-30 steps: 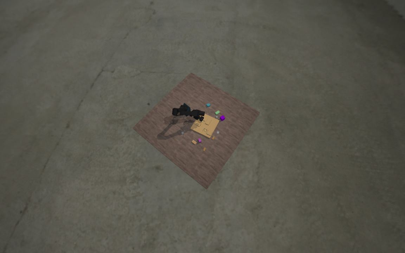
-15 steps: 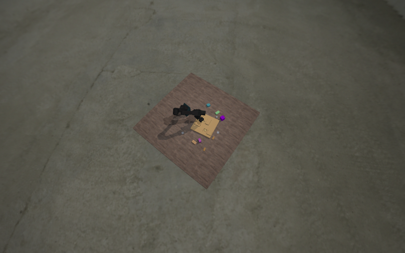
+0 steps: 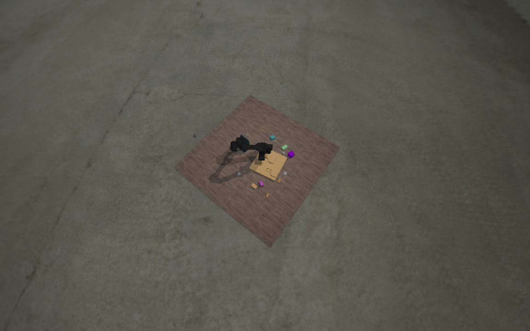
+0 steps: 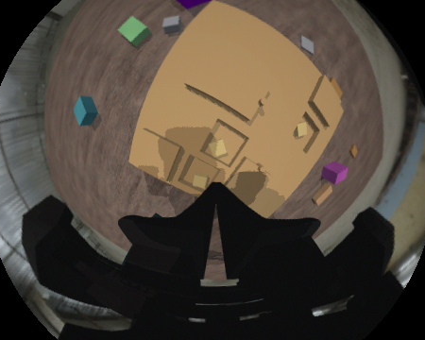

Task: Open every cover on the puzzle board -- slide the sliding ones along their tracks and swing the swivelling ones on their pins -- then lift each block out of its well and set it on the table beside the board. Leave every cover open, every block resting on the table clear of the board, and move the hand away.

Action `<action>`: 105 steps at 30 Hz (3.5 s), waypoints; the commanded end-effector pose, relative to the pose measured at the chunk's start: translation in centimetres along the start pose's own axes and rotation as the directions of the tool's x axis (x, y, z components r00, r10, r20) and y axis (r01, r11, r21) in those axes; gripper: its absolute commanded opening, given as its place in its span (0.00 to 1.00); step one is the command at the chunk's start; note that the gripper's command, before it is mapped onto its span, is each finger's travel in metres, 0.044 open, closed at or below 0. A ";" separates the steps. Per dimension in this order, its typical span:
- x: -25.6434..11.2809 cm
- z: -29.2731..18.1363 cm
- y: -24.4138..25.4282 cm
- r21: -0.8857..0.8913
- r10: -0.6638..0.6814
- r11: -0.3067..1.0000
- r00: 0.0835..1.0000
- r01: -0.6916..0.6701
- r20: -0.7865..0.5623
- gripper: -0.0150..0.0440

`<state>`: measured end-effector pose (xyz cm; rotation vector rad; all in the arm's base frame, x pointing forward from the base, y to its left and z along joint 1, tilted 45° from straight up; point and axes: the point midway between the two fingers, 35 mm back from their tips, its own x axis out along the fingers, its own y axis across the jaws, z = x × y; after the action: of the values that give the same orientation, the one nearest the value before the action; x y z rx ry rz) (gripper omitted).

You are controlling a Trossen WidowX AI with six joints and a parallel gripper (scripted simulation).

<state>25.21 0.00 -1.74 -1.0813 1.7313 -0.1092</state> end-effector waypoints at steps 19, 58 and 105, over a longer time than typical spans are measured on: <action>-0.8 8.4 2.7 0.981 0.004 -0.193 1.000 -0.010 0.011 0.25; -0.8 9.3 3.1 0.894 0.003 -0.448 1.000 -0.010 0.013 0.25; 3.7 9.4 3.1 0.894 0.002 -0.448 1.000 -0.010 0.012 0.25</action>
<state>30.67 3.23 -10.04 0.4826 0.7748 -1.4387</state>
